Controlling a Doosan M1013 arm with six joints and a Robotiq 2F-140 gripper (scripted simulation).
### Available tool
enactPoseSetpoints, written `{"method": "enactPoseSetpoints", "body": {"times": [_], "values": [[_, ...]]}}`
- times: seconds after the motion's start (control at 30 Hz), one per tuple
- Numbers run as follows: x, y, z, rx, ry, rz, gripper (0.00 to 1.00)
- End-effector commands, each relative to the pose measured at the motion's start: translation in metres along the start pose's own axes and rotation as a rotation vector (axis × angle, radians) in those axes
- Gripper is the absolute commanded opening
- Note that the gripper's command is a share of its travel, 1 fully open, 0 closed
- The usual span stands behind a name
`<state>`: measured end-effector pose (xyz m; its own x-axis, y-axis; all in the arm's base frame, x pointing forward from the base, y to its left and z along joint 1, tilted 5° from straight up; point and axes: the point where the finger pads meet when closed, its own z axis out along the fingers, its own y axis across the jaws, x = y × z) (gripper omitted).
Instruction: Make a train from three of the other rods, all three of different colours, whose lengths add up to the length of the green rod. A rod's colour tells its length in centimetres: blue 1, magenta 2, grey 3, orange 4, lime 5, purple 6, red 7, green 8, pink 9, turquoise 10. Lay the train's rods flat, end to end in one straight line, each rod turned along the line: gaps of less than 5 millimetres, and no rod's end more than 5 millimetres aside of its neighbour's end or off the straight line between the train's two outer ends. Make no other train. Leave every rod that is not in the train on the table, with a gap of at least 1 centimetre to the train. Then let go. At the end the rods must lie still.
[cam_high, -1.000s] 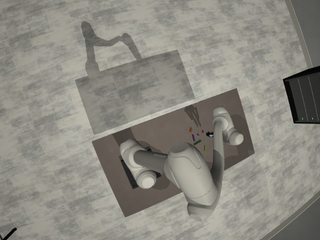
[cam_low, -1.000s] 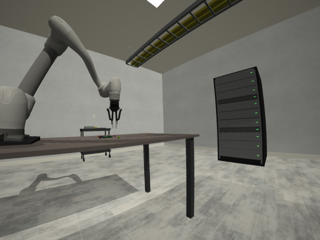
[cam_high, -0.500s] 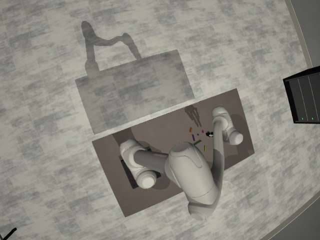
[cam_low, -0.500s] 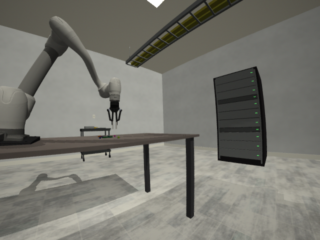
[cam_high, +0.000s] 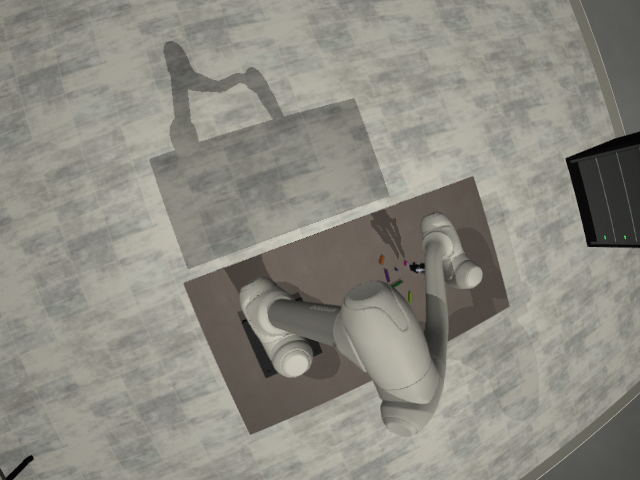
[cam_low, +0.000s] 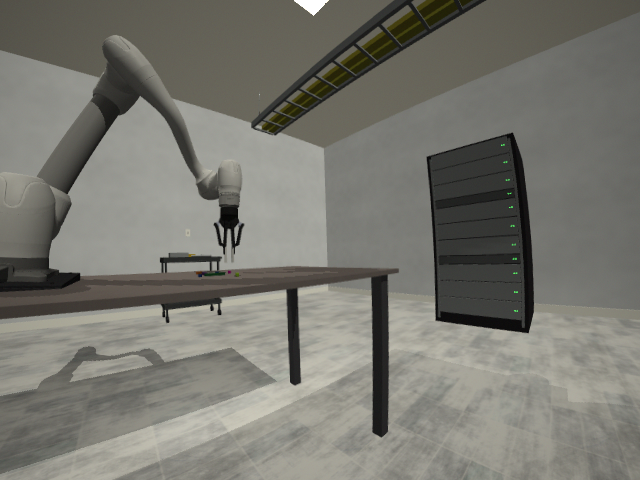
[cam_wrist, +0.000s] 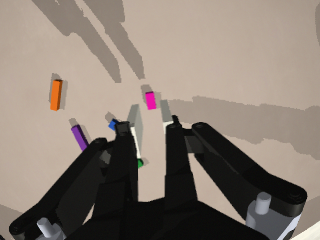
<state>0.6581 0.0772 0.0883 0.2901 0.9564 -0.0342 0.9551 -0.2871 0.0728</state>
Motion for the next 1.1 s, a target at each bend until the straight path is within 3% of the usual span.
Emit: {"method": "enactPoseSetpoints", "body": {"times": [0.0,0.4,1.07], "values": [[-0.001,-0.001,0.008,0.000,-0.005,-0.009,0.15],[-0.001,0.000,0.023,0.000,-0.005,-0.009,0.15],[-0.001,0.000,0.028,0.000,-0.005,-0.009,0.15]]}}
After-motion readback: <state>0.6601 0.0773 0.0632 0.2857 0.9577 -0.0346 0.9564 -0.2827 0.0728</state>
